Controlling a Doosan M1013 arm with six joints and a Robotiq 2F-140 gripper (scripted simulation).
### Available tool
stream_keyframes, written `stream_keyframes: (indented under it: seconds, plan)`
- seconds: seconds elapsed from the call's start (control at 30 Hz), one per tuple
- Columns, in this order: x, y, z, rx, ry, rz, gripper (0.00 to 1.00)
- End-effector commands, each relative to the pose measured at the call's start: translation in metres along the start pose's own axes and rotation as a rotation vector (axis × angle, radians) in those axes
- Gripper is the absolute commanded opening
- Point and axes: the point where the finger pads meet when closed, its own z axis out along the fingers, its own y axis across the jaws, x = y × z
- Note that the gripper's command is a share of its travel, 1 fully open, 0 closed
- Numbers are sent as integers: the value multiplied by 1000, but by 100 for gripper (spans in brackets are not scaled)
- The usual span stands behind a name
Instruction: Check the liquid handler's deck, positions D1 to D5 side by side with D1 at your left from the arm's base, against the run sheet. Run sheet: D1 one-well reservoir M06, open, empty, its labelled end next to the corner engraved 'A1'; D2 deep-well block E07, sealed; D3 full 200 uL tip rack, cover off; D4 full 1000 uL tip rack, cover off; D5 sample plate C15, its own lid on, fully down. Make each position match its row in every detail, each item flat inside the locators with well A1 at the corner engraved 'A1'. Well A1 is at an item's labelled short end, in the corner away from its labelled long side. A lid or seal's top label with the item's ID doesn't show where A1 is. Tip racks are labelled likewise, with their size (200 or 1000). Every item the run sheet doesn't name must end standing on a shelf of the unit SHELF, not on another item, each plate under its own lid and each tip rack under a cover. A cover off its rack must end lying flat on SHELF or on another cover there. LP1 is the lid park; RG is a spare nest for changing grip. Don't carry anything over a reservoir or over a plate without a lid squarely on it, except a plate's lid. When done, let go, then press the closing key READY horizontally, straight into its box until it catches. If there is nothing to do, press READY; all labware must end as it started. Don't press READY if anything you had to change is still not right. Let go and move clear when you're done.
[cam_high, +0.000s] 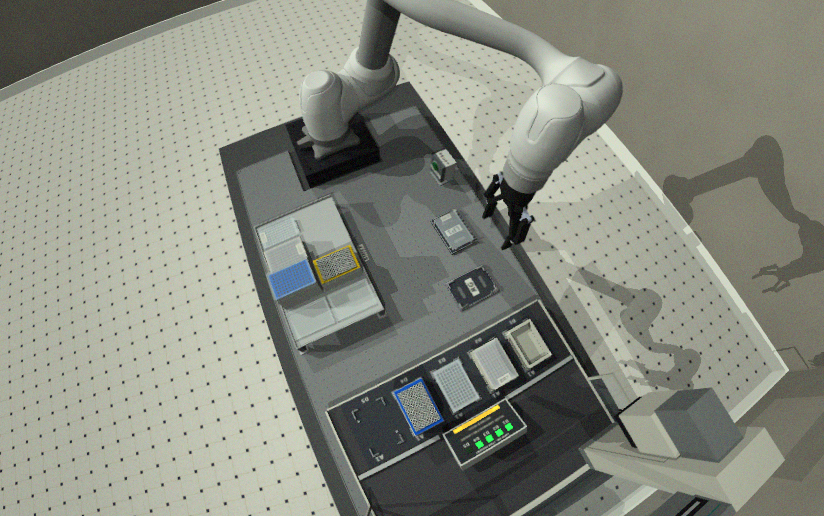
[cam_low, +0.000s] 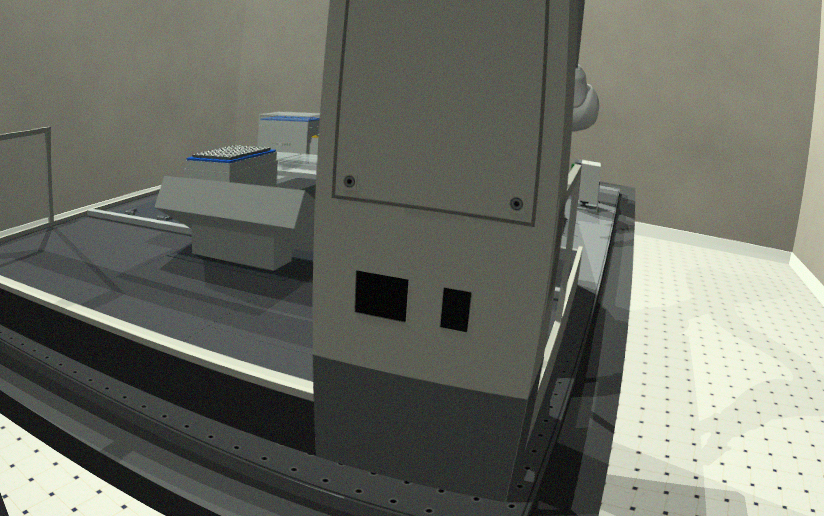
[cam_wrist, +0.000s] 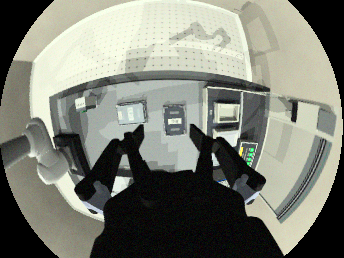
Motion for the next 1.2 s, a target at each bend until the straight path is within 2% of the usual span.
stream_keyframes:
  seconds: [0.0,0.37,1.17]
  plan:
    - [0,9,-1,-1,0,36,66]
    - [1,57,-1,-1,0,236,66]
    - [1,57,-1,-1,0,636,66]
